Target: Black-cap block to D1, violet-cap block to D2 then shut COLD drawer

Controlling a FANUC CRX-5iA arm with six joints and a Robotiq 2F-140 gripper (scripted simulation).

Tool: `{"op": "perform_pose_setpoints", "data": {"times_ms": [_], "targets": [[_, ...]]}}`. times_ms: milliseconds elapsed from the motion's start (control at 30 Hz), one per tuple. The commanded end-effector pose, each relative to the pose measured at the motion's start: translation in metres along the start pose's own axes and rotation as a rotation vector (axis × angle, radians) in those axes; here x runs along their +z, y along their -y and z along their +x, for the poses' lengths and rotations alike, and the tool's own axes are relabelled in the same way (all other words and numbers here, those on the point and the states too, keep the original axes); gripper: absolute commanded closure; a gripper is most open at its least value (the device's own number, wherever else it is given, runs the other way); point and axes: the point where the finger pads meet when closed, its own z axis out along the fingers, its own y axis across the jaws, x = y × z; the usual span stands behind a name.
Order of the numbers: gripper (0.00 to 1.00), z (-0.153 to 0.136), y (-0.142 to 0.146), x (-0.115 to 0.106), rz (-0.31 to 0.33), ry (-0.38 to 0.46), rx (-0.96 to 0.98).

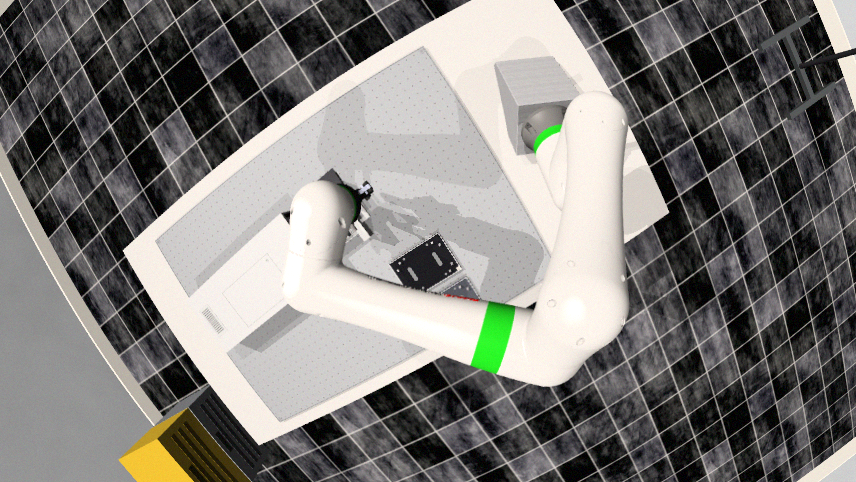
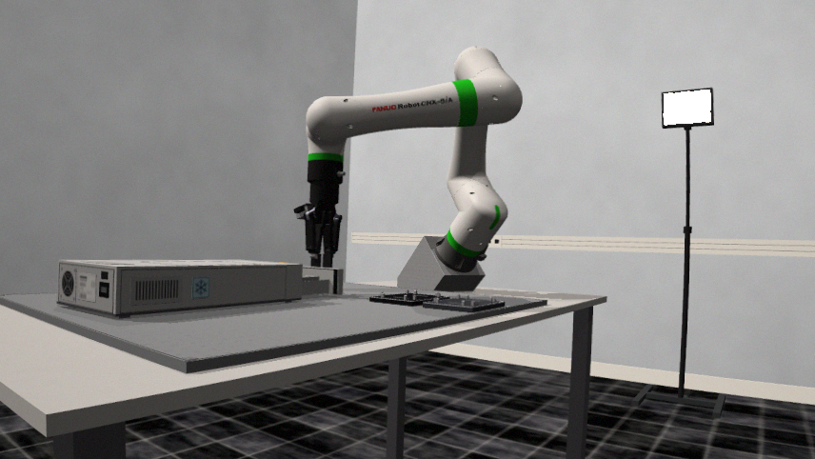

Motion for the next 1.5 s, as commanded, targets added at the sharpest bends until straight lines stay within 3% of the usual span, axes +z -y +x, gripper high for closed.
{"op": "perform_pose_setpoints", "data": {"times_ms": [0,1467], "targets": [[0.66,0.000,-0.002,-0.001,0.001,-0.001,0.000],[0.66,0.000,-0.052,-0.001,0.001,-0.001,0.000]]}}
